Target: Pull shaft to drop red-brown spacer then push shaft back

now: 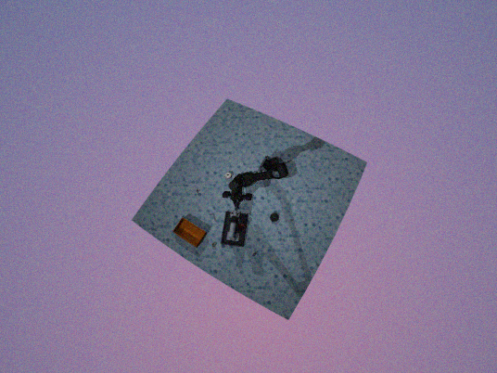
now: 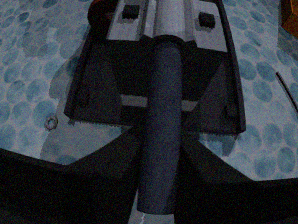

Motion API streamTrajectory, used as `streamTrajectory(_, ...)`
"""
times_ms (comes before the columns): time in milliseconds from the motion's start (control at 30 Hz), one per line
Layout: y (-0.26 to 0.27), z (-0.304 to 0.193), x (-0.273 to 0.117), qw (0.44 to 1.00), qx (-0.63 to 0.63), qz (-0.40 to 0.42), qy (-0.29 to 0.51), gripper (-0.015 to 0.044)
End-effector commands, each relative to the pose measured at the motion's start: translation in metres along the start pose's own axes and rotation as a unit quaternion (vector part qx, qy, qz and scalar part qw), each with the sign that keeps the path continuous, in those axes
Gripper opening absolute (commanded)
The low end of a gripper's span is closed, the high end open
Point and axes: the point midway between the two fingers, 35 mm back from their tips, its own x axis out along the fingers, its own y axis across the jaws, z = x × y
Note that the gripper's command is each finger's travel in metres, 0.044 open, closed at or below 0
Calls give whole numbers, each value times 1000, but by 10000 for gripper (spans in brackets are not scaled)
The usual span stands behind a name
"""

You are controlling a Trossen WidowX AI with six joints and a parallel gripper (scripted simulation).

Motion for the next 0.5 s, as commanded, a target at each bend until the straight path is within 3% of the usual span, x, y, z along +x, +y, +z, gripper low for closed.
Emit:
streamTrajectory(0, 1, 4, 3, 1000, -6, 1, 0, 0)
streamTrajectory(467, 1, 5, 4, 1000, -6, 1, 0, 0)
